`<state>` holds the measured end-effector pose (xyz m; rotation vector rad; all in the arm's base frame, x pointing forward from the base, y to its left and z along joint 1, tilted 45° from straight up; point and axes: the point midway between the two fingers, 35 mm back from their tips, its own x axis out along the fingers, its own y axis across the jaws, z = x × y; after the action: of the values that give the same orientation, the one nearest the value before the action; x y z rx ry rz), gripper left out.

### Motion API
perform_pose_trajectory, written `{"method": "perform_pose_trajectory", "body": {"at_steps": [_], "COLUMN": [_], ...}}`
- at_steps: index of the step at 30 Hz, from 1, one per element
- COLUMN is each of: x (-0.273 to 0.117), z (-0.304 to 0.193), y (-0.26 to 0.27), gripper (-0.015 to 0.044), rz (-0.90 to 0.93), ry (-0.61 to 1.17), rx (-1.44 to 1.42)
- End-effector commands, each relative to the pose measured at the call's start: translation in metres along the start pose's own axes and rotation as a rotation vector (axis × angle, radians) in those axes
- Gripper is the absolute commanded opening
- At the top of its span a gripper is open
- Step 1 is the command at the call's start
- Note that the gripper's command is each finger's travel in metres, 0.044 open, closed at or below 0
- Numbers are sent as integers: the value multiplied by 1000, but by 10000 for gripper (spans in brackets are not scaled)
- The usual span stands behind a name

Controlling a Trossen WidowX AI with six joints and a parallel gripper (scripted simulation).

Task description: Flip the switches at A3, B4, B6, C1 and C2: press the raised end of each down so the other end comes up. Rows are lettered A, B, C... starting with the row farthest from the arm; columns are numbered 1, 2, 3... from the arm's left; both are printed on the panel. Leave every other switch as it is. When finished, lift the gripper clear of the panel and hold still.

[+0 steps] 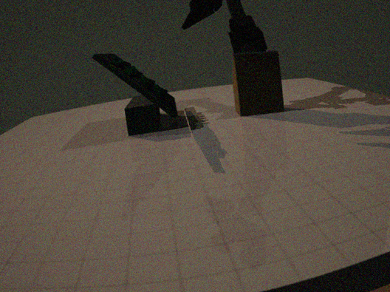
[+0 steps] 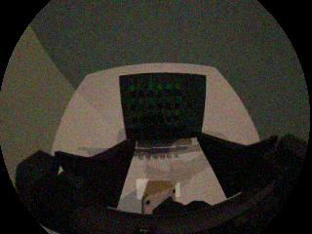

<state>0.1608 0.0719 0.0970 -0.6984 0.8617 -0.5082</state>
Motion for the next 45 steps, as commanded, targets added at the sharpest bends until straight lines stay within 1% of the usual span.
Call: {"method": "perform_pose_trajectory", "body": {"at_steps": [1,3,7,11,15,23,28,36,39,45], "x": [1,12,47,83,89,91,123,125,134,138], "z": [1,6,29,55,59,59,59,59,59,59], "y": [1,10,26,24,22,23,23,23,23,23], "gripper": [374,321,216,111,6,0,0,0,0,0], "rz": [3,26,64,44,35,35,34,33,32,32], "ry": [2,12,14,-11,-18,-18,-43,-45,-46,-46], "rx": [0,1,14,32,34,34,35,35,35,35]}}
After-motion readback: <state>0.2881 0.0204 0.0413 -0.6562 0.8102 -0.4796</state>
